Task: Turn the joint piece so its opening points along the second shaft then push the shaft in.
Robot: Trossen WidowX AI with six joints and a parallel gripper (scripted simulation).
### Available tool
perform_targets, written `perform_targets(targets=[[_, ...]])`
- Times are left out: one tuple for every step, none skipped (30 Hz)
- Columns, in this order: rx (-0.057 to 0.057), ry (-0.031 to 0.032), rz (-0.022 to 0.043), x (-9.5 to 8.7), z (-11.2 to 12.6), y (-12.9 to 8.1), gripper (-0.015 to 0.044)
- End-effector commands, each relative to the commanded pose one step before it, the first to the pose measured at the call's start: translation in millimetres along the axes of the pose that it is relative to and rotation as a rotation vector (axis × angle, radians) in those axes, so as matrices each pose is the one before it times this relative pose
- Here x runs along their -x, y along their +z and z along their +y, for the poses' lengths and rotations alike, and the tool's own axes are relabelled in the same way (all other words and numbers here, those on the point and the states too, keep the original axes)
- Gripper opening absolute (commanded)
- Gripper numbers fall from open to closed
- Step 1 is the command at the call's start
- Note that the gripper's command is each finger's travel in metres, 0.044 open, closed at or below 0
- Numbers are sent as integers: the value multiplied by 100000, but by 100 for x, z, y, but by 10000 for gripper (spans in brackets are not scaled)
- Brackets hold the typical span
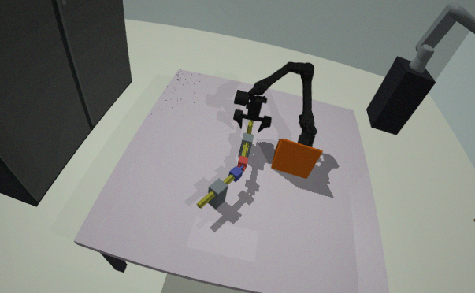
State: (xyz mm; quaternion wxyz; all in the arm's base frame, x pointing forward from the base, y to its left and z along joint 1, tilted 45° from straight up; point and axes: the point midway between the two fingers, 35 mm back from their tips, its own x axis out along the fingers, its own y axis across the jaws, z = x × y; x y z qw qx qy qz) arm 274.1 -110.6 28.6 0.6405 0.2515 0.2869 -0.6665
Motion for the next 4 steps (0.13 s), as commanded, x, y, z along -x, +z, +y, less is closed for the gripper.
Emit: perform_targets(targets=[[-359, 1193, 638, 2250, 199, -68, 440], [21, -13, 19, 235, -14, 1, 440], [0, 0, 0, 0, 0, 0, 440], [0, 0, 0, 0, 0, 0, 440]])
